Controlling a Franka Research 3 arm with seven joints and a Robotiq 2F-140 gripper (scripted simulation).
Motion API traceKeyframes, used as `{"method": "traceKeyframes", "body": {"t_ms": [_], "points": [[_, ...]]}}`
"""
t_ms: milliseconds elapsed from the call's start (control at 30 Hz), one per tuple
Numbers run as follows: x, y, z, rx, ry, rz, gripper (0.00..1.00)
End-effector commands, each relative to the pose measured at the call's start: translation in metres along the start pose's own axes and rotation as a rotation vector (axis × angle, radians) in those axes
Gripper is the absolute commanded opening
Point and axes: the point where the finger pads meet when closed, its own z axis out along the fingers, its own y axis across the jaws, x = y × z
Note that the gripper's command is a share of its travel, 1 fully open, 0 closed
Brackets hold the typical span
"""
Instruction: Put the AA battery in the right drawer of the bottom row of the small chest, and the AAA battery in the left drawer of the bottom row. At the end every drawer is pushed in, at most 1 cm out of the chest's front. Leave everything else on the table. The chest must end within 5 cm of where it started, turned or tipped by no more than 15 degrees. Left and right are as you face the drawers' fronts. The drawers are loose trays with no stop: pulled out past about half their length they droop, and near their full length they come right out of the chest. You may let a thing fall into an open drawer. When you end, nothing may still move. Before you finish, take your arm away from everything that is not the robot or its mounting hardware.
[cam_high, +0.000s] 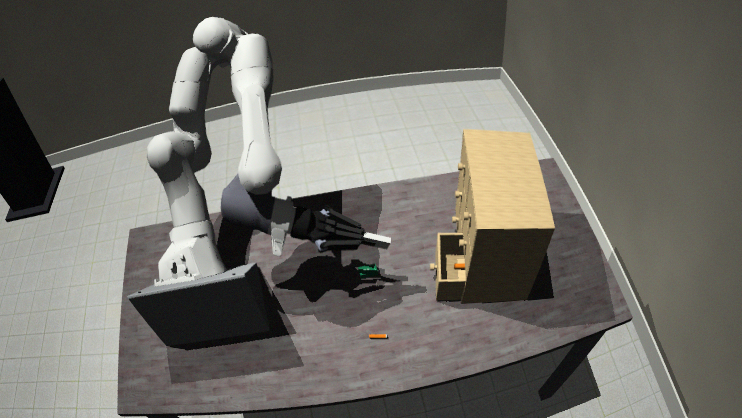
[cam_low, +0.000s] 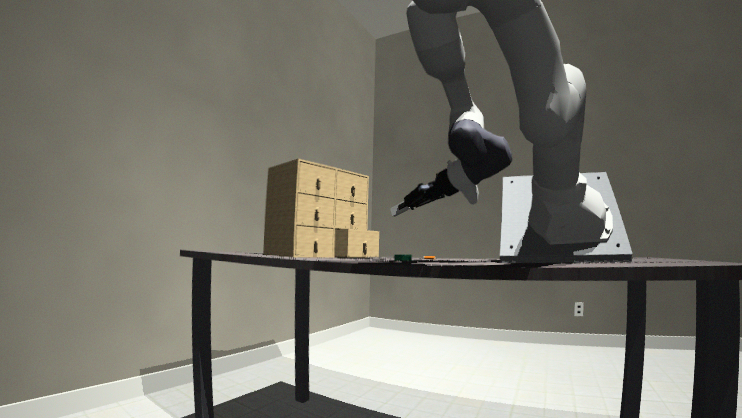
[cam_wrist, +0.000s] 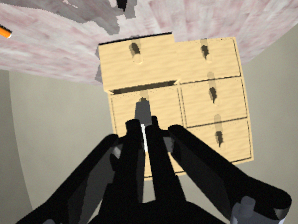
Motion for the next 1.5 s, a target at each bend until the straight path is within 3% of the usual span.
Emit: {"method": "traceKeyframes", "body": {"t_ms": [0,167,933,1200,1467], "points": [[0.0,-0.001,0.0,0.002,-0.004,-0.008,0.0],[0.003,-0.001,0.004,0.002,-0.004,-0.008,0.0],[0.044,-0.001,0.06,0.002,-0.004,-0.008,0.0],[0.065,-0.002,0.088,0.002,-0.004,-0.008,0.0],[0.07,-0.002,0.095,0.002,-0.004,-0.008,0.0]]}}
